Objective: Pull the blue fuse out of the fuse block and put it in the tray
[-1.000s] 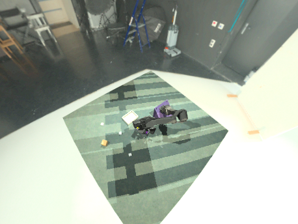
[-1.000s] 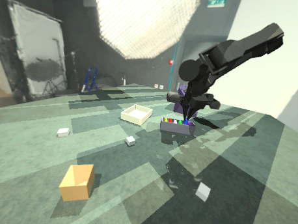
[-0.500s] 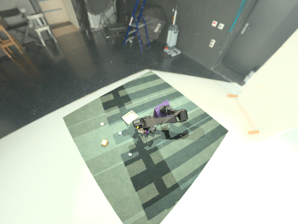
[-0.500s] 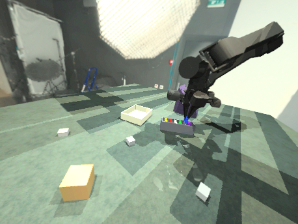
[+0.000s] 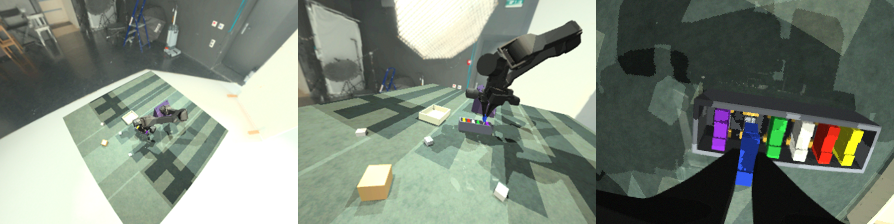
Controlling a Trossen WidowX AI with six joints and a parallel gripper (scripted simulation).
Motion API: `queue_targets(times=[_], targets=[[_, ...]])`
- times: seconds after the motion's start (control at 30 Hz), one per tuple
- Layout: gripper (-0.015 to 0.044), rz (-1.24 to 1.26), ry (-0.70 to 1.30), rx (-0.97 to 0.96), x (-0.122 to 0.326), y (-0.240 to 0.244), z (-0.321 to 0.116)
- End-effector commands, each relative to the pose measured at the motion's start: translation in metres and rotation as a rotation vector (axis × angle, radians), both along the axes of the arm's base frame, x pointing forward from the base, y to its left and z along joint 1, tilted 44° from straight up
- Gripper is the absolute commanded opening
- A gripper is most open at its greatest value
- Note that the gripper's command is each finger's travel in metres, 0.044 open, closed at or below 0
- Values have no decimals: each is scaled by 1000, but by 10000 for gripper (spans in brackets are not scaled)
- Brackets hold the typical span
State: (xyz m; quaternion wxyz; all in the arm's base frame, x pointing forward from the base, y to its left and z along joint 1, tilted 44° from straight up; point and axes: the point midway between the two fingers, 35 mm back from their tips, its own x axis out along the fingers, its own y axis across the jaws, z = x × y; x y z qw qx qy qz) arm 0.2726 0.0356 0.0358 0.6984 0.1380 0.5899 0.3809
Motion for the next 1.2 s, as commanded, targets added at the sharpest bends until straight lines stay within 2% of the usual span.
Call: queue_targets(times=[0.0, 0.73, 1.17], targets=[[0, 5, -4, -4, 0, -2, 2], [0, 4, -3, -5, 0, -19, 19], [0, -1, -5, -22, 22, -67, -16]])
